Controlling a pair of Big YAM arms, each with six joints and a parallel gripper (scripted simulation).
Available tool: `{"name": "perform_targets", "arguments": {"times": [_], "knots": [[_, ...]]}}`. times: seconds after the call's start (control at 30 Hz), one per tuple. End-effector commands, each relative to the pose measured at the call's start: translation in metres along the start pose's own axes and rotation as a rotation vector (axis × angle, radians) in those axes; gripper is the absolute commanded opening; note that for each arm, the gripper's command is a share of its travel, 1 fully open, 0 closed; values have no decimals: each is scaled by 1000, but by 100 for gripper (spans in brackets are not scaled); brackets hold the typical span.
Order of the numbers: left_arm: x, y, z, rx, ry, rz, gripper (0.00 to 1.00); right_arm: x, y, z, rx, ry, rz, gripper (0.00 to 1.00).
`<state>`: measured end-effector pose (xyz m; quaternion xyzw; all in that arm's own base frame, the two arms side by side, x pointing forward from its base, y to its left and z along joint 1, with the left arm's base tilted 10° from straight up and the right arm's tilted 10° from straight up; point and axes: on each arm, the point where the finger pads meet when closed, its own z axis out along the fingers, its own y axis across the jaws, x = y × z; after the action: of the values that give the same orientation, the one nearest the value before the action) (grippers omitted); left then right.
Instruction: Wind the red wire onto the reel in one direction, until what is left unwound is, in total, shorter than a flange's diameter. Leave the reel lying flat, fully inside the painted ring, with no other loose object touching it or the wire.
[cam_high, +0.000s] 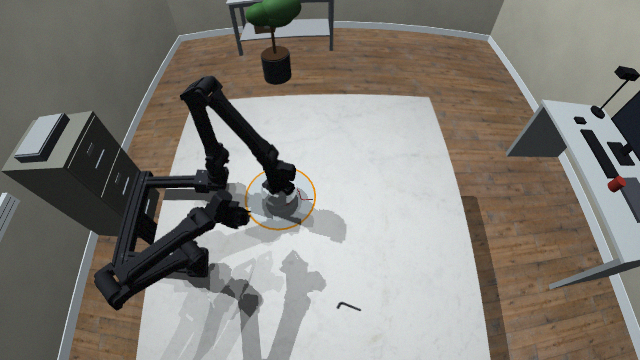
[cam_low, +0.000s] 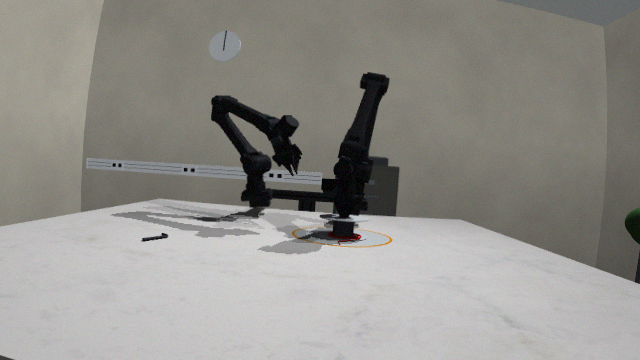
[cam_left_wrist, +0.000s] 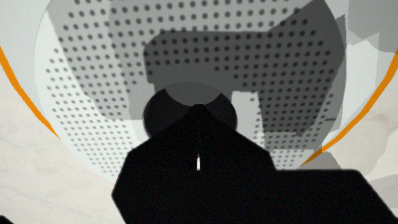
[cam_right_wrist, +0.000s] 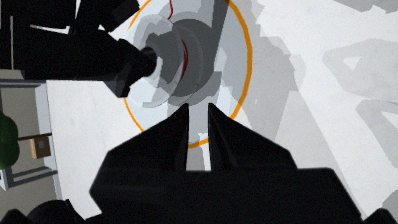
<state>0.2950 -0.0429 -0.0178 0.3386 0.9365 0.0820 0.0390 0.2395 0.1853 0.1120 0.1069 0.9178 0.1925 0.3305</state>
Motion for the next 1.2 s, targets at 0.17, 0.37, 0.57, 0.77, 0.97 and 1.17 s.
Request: {"name": "perform_targets", "arguments": {"times": [0.17,0.37,0.57,0.77,0.97,1.17], "knots": [[0,4,1,8,10,-2,0,-28,28,-6,-32,-27,32,15],[0,4,1,8,10,-2,0,-33,31,-4,-32,-27,32,15],[0,4,1,8,10,-2,0,-33,30,-3,-32,-27,32,15],[0,4,0,8,10,-2,0,-34,31,-3,-32,-27,32,15],[-2,5,-19,8,10,-2,0,-34,31,-3,-32,-27,32,15],[-10,8,-40,8,10,-2,0,-34,31,-3,-32,-27,32,15]]}}
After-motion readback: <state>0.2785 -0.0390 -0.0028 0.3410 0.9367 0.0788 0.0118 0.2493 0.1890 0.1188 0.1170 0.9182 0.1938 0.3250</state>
